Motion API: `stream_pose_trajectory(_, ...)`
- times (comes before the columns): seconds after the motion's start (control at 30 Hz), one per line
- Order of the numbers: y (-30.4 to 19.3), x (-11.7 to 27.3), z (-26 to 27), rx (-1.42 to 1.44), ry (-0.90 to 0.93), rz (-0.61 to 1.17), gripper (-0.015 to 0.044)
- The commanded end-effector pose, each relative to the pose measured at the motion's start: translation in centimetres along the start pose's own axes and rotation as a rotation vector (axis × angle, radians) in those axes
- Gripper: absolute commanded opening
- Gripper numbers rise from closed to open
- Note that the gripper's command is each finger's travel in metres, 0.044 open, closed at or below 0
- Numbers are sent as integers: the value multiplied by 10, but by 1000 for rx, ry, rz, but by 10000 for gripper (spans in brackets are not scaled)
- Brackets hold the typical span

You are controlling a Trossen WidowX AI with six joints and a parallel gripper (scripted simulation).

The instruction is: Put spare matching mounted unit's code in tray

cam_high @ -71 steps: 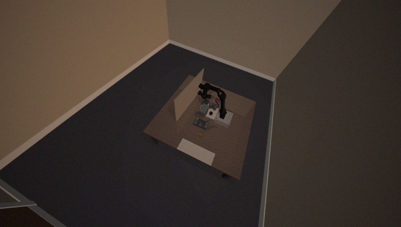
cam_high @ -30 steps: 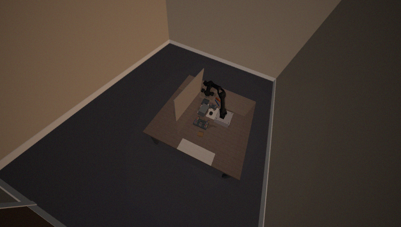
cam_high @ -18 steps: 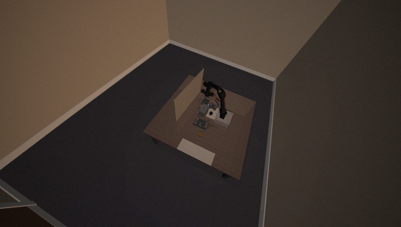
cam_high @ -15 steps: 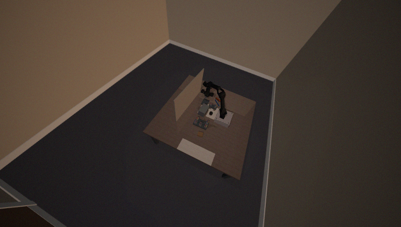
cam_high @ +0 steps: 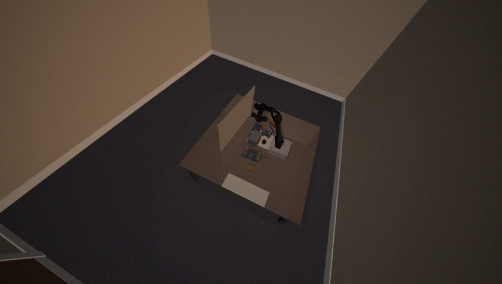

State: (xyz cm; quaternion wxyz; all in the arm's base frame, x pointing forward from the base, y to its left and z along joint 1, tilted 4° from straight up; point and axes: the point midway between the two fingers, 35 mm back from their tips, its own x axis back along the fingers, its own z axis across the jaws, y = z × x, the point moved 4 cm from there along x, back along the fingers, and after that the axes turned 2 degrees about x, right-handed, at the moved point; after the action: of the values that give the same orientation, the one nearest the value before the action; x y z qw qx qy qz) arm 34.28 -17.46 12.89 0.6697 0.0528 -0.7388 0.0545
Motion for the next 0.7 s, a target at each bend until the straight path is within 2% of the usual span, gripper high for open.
stream_pose_trajectory(0.0,0,-6,0,-2,1,-5,0)
stream_pose_trajectory(0.67,0,-27,-1,-2,1,-6,0)
